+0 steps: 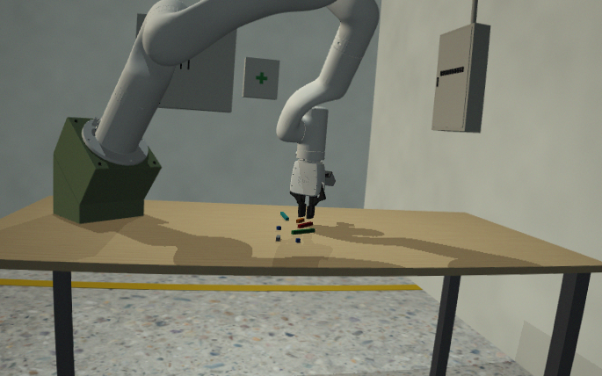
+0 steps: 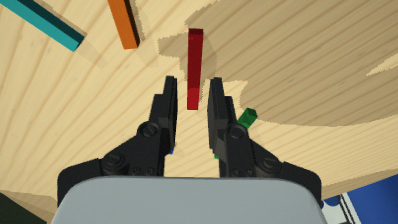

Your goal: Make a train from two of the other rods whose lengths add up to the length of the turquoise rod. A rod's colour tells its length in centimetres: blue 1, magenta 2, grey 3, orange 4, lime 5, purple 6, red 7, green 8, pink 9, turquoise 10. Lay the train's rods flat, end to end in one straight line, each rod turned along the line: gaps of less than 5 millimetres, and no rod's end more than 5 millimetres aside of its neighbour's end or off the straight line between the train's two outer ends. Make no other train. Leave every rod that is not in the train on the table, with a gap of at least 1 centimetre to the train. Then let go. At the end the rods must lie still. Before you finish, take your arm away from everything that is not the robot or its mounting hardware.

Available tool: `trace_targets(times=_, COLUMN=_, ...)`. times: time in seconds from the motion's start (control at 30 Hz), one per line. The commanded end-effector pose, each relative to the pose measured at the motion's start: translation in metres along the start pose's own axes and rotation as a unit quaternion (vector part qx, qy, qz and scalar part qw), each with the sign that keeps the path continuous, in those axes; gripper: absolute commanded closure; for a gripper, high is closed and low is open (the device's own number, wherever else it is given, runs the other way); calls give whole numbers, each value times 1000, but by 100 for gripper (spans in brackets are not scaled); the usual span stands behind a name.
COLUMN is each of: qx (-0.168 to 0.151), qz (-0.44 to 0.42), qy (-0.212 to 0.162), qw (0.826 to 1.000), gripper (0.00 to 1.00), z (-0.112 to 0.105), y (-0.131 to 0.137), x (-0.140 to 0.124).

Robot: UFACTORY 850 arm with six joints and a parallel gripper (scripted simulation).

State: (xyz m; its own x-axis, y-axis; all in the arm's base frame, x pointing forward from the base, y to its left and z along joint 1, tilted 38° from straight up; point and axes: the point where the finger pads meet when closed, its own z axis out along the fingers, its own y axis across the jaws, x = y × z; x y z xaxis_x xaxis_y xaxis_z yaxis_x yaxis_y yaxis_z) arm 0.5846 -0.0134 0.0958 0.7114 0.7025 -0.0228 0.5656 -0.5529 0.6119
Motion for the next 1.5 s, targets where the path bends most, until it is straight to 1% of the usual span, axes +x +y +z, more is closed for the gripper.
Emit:
trace_targets(times=0.0, qx=0, qz=0, qy=1, qw=1000, gripper=76, z=6, y=0, x=1)
trace_targets(times=0.43, qx=0, qz=0, qy=1, qw=1000, gripper=76, z=12, y=0, x=1)
trace_targets(times=1.47, qx=0, qz=0, qy=1, qw=1000, gripper=76, z=12, y=0, x=1)
